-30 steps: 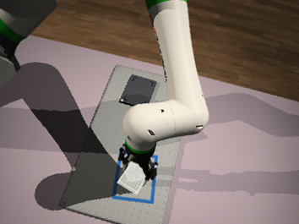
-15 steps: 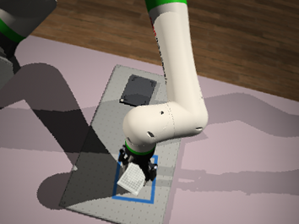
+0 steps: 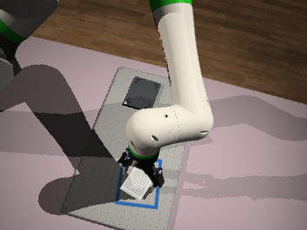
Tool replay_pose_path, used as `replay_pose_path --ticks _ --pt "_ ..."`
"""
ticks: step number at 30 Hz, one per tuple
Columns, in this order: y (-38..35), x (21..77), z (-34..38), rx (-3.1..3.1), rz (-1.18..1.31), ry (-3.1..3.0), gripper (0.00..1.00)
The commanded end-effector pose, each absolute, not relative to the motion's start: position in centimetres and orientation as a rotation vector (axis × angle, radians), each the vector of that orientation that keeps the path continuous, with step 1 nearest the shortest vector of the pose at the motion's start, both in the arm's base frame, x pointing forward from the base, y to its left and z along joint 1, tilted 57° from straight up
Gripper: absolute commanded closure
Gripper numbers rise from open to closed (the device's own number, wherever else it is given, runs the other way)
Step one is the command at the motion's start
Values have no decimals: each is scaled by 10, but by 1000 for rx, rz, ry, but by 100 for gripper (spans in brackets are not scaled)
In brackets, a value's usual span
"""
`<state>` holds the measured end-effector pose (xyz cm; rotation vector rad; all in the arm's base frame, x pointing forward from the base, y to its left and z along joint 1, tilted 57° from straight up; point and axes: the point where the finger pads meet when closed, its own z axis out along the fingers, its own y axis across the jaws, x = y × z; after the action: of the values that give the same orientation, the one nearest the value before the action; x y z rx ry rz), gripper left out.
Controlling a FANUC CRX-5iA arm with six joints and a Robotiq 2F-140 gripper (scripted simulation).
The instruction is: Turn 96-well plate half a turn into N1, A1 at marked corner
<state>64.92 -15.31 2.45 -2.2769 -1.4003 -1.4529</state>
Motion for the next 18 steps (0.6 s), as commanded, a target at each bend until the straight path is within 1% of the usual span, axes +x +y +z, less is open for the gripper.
replay_pose_path --ticks 1,18 --pt "-153 649 25 -2277 -1453 -1400 0" --pt "-156 646 27 -2277 -1453 -1400 0"
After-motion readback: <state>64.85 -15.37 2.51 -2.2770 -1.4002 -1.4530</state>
